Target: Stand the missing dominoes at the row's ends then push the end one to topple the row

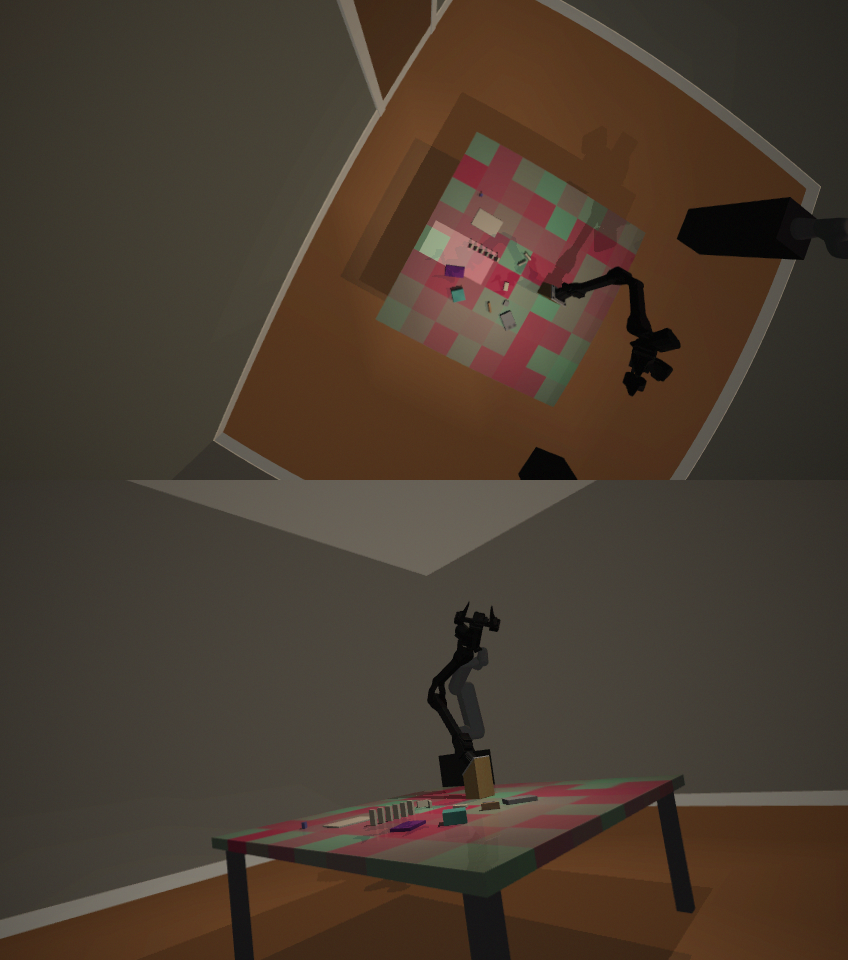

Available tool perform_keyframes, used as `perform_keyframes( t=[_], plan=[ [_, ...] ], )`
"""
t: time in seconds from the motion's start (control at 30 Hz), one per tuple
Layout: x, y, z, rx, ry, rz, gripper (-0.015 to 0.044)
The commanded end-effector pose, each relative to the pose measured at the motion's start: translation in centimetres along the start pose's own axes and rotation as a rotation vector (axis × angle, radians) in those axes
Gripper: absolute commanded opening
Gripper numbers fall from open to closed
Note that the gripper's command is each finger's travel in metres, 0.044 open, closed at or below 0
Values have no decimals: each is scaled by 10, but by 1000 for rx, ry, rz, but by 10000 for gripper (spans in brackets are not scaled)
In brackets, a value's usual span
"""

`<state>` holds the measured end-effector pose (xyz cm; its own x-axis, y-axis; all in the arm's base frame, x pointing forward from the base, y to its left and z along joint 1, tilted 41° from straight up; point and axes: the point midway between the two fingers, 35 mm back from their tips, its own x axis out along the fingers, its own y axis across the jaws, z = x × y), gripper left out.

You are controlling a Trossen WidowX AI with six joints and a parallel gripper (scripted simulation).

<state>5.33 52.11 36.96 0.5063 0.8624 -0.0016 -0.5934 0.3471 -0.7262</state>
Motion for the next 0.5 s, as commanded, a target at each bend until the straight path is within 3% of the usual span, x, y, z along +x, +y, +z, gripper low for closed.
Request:
perform_keyframes(
  t=[0.0,0.47],
  plan=[
    [25,13,-70,142,172,24,440],
    [34,22,-277,574,685,-106,440]
  ],
)
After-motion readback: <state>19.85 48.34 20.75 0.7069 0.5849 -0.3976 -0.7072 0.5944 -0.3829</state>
